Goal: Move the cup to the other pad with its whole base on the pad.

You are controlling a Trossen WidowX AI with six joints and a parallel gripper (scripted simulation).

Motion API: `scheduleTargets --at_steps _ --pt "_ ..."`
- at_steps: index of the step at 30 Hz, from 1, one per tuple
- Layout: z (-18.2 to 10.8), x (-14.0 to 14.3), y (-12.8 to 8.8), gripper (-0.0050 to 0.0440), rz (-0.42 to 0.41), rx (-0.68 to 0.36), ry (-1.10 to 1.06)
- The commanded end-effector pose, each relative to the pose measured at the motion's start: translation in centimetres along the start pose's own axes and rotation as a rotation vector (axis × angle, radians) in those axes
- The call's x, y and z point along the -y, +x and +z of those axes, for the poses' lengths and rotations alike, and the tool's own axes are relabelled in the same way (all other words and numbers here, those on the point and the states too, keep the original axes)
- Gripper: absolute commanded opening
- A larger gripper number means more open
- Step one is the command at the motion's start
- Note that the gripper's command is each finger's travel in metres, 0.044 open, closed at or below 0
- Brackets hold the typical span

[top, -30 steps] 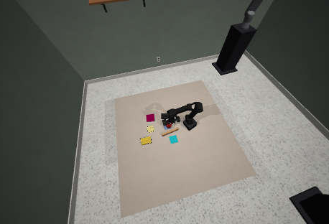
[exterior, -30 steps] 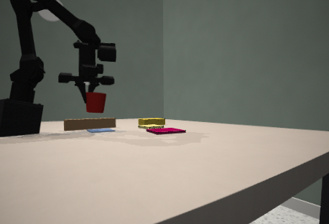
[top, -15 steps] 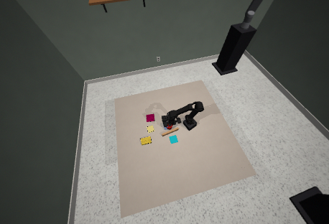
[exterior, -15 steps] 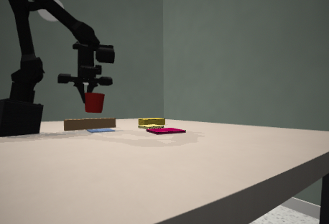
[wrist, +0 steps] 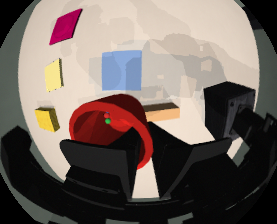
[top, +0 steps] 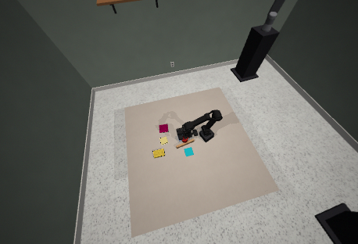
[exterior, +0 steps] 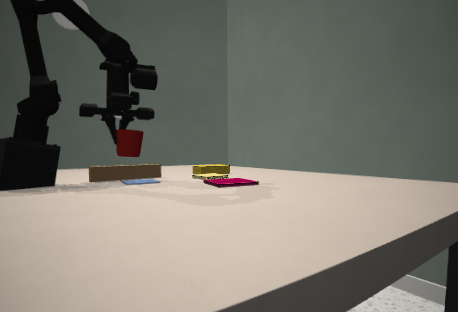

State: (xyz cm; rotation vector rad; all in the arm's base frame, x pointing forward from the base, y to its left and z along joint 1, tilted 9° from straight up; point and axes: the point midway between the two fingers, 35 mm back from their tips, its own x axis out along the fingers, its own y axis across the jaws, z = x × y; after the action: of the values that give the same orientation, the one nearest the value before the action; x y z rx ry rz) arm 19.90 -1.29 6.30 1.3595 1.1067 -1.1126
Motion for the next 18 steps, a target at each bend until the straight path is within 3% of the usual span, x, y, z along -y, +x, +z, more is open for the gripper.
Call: scheduleTargets --at_steps 1,18 --pt "-0.5 0.1 -0.1 0.0 0.001 0.004 0.0" --pt "-2.5 0.2 -0.1 0.0 0.001 0.004 0.0"
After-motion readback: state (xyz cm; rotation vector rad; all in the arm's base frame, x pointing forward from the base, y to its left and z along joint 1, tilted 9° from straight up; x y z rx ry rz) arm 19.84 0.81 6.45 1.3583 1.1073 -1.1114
